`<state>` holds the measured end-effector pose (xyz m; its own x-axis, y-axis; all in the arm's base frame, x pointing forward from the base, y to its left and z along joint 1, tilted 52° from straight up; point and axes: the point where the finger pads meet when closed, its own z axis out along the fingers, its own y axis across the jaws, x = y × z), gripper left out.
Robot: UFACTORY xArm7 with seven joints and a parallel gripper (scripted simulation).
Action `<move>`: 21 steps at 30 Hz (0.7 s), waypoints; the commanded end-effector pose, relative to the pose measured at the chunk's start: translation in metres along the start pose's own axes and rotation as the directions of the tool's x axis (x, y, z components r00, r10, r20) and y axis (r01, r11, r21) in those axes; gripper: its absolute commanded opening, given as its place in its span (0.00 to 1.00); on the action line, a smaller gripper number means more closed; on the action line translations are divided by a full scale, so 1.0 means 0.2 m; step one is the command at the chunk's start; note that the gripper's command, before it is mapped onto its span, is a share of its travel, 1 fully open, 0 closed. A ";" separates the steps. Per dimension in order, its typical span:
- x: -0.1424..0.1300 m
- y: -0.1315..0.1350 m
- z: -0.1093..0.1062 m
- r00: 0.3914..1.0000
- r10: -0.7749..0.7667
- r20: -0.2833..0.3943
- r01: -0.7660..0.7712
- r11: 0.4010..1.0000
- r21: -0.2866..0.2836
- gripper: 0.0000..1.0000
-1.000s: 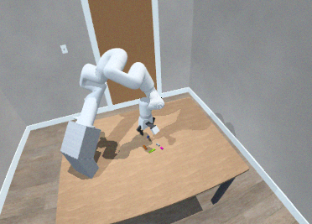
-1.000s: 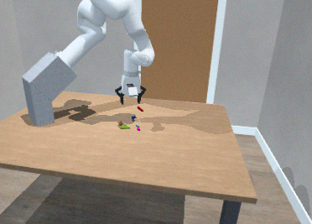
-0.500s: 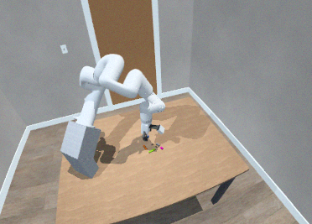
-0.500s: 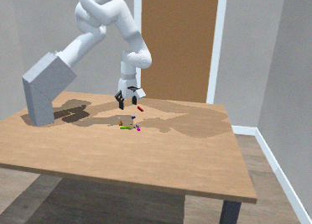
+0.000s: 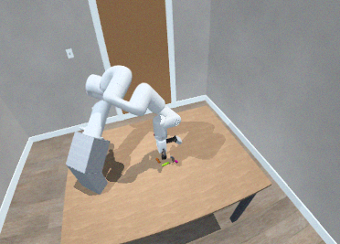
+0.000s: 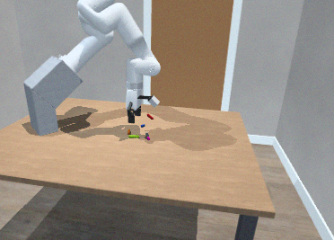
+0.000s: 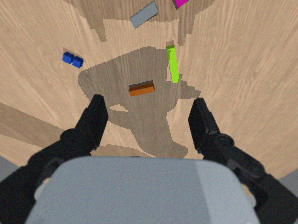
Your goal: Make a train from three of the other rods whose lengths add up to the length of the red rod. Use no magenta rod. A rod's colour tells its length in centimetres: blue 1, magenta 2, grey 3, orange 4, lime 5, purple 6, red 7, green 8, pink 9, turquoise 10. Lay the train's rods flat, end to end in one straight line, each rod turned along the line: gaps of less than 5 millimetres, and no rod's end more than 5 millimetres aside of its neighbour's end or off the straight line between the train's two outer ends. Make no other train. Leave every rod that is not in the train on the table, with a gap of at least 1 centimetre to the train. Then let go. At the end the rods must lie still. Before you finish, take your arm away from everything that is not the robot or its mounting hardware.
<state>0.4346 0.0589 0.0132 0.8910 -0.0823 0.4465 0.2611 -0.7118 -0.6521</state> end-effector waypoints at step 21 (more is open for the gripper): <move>0.03 0.14 0.03 0.954 -0.299 -0.015 0.298 0.954 -0.022 0.24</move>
<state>0.4481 0.0433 -0.0072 0.7673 0.1248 0.6290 0.5076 -0.7176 -0.4769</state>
